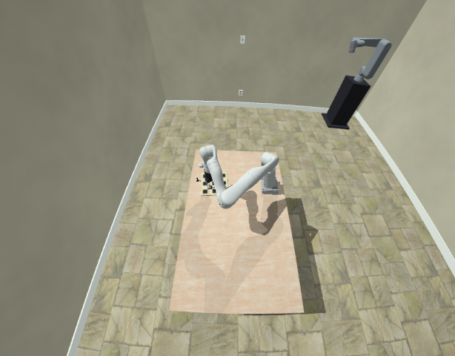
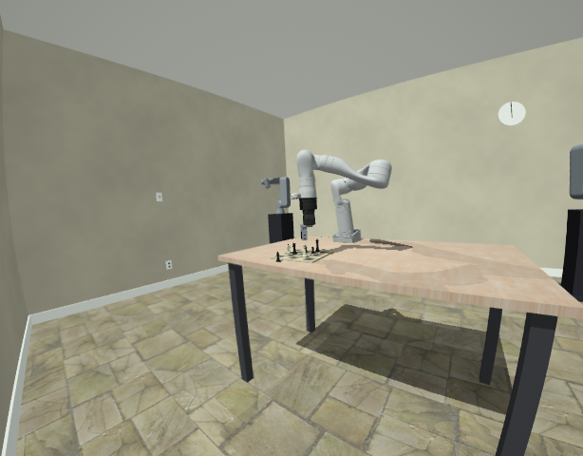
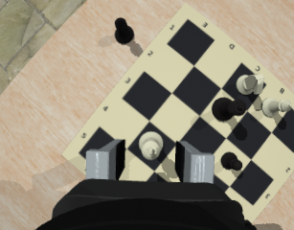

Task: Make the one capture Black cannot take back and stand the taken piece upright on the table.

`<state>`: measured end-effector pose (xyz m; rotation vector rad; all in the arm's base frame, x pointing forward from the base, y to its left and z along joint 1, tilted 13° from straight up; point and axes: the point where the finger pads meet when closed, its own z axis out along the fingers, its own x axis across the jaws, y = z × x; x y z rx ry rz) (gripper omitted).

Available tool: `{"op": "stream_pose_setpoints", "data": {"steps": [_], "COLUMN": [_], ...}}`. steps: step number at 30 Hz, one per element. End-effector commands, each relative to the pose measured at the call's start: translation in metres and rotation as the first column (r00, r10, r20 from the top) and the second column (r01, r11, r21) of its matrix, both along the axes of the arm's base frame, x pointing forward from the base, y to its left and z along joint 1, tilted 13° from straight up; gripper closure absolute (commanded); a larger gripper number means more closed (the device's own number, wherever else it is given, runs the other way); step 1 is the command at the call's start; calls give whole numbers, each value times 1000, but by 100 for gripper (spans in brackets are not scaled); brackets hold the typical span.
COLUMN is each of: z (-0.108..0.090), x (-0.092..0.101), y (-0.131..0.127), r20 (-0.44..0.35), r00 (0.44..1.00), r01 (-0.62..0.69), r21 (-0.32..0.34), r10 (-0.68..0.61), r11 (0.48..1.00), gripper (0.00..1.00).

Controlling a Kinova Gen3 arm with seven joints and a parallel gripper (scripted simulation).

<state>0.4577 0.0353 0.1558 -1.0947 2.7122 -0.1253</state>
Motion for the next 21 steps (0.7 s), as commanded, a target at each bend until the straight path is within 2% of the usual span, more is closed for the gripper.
{"op": "stream_pose_setpoints", "data": {"steps": [1,21], "z": [-2,-5], "x": [0,1], "y": [0,0], "r20": [-1,-1], "r00": [1000,1000], "r01": [0,0], "r21": [-1,-1], "r10": [0,0], "r11": [1000,1000], "gripper": [21,21]}}
